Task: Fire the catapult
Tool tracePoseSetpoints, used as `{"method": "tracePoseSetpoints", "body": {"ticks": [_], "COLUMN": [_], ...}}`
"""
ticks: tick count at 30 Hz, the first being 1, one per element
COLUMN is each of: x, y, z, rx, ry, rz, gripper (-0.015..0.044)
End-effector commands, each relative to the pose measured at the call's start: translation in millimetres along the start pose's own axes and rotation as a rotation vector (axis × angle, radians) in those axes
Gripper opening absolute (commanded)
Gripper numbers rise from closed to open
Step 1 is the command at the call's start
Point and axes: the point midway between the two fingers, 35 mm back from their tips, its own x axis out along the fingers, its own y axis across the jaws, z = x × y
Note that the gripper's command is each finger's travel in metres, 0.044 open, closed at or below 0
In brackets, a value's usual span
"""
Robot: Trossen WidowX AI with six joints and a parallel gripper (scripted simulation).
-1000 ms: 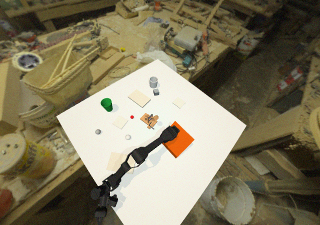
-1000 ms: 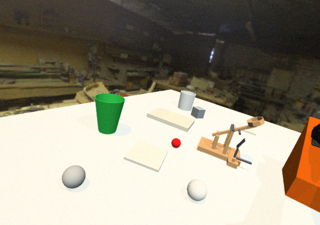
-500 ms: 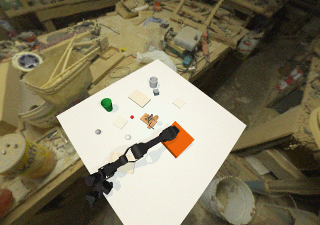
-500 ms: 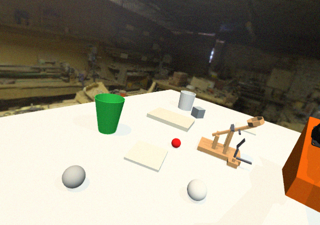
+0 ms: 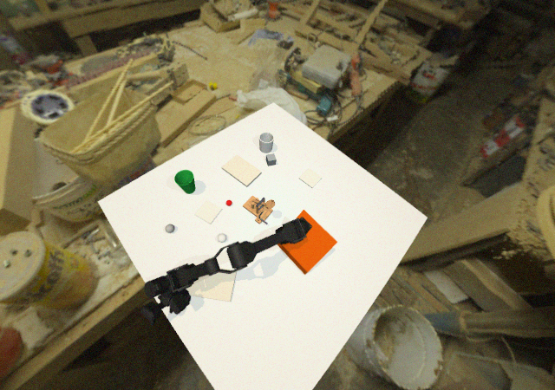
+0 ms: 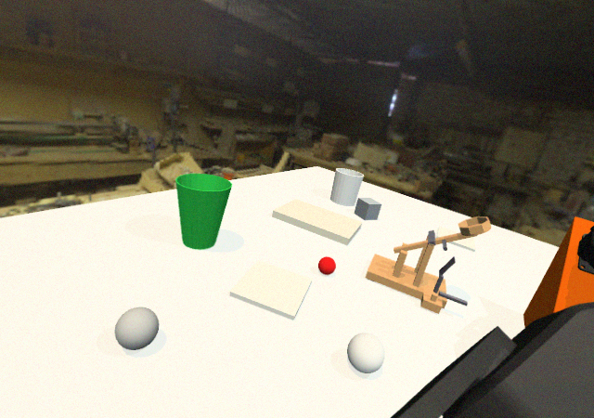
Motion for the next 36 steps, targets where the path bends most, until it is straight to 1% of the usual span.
{"method": "tracePoseSetpoints", "body": {"ticks": [1,7,20,28,36], "x": [-16,-45,-127,-183,-242], "y": [11,39,106,145,180], "z": [-19,-47,-99,-116,-122], "rx": [0.057,0.171,0.479,0.692,0.917], "ry": [0.054,0.141,0.356,0.491,0.632], "rz": [0.037,0.109,0.255,0.318,0.358], "gripper": [0.044,0.044,0.044,0.044,0.044]}}
